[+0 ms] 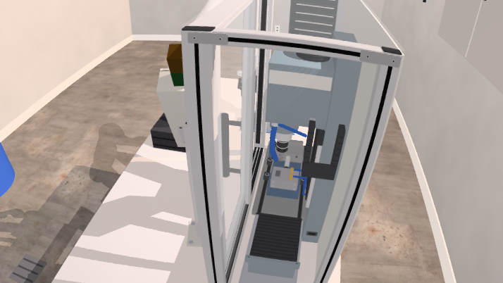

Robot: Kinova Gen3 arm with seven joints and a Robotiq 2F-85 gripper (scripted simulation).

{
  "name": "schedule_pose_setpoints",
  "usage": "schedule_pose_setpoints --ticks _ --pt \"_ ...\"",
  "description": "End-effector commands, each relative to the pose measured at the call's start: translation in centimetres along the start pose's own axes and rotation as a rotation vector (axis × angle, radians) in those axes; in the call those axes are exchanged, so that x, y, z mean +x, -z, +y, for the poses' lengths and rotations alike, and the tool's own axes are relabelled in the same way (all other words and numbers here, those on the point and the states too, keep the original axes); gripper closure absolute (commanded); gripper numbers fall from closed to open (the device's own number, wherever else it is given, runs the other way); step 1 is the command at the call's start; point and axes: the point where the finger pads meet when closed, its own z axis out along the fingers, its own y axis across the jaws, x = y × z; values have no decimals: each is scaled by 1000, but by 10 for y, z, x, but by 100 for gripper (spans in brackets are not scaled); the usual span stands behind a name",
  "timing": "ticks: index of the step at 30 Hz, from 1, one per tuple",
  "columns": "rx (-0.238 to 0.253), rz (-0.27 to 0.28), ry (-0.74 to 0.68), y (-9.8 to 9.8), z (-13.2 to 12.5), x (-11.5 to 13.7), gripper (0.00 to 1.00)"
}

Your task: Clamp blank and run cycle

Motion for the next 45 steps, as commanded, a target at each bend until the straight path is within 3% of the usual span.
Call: schedule_pose_setpoints --ticks 1,7,19,24,36,41,45 --pt "1 -1 0 0 0 0 0" --pt "1 -1 -230 0 0 0 0" --pt "1 -1 -230 0 0 0 0" --pt "1 -1 -460 0 0 0 0" --pt "1 -1 -460 0 0 0 0" --pt "0 -1 -587 0 0 0 0" --pt "0 -1 -587 0 0 0 0"
